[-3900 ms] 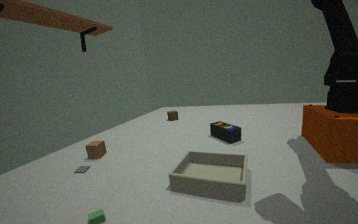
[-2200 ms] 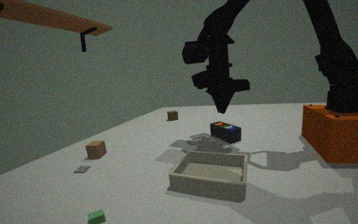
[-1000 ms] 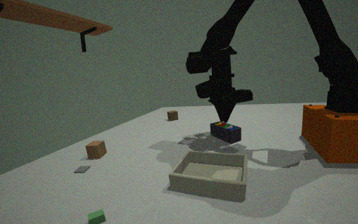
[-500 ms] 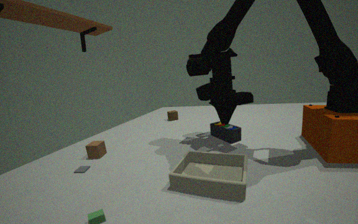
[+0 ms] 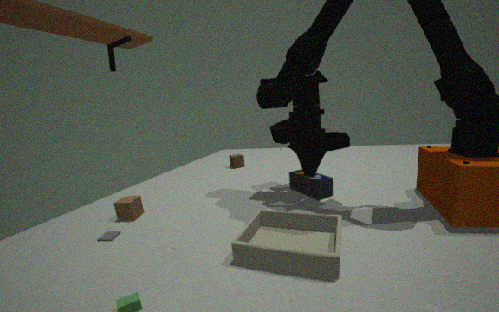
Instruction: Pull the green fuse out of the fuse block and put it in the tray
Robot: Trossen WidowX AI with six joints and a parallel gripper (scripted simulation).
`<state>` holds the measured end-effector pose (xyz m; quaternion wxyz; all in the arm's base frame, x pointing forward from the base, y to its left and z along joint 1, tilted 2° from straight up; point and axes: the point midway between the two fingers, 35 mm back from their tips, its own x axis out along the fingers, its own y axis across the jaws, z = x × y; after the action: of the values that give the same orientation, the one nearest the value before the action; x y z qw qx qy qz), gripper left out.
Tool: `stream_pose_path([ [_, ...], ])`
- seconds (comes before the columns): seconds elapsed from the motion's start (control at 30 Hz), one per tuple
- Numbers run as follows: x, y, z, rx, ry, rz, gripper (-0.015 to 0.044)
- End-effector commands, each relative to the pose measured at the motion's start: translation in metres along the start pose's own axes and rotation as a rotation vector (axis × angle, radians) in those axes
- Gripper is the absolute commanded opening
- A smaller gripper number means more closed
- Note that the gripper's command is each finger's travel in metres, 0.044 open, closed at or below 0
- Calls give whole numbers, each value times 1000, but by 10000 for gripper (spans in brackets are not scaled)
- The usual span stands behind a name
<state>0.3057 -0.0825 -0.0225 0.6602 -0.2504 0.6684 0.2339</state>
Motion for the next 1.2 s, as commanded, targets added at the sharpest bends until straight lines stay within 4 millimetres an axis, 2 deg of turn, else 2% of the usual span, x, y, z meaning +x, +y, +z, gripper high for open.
stream_pose_path([
  [0.0,3,1,0,-3,-1,7,61],
  [0.13,3,1,0,-3,-1,7,61],
  [0.43,2,1,0,0,2,3,1],
  [1.17,-6,0,0,-1,1,4,0],
])
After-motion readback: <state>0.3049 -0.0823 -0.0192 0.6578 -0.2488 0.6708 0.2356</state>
